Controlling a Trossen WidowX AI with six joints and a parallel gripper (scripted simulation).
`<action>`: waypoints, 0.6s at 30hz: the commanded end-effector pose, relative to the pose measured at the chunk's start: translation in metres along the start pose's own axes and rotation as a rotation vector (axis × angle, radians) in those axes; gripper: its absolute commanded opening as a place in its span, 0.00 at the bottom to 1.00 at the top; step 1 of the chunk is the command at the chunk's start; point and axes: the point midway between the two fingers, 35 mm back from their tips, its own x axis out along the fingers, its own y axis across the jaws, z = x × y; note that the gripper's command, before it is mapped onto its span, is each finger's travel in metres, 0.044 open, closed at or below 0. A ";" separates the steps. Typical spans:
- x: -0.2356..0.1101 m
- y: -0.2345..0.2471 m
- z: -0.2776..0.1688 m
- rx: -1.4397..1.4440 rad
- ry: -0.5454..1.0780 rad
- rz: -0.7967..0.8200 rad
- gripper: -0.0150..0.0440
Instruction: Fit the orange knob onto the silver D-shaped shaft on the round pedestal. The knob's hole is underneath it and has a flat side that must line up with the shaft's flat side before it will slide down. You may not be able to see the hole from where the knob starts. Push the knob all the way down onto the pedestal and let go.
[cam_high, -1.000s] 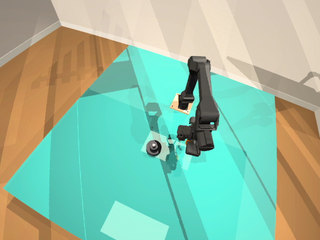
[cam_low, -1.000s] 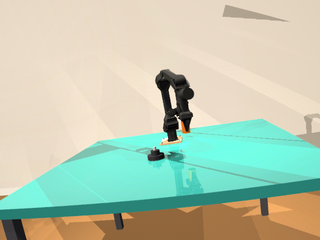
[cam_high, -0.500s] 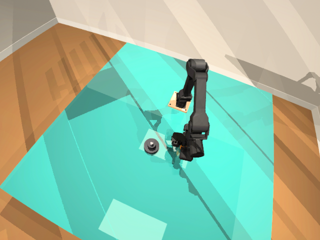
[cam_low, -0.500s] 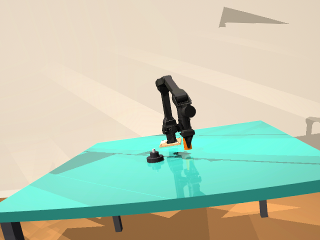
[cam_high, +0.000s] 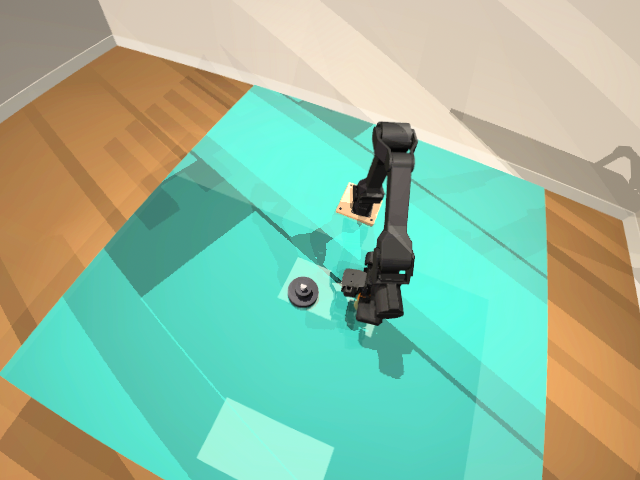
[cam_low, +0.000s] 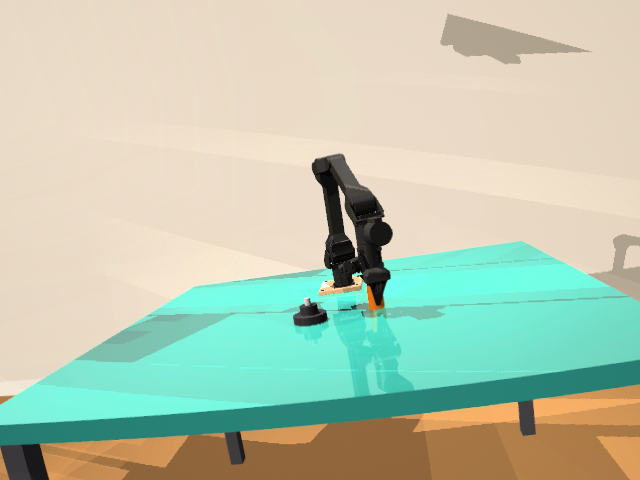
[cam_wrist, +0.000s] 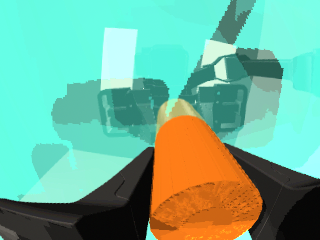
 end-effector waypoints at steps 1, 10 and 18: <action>0.000 0.000 0.000 0.000 0.000 -0.001 0.57; 0.000 0.000 0.000 0.000 0.000 -0.001 0.66; 0.000 0.000 0.000 0.000 0.000 -0.001 0.66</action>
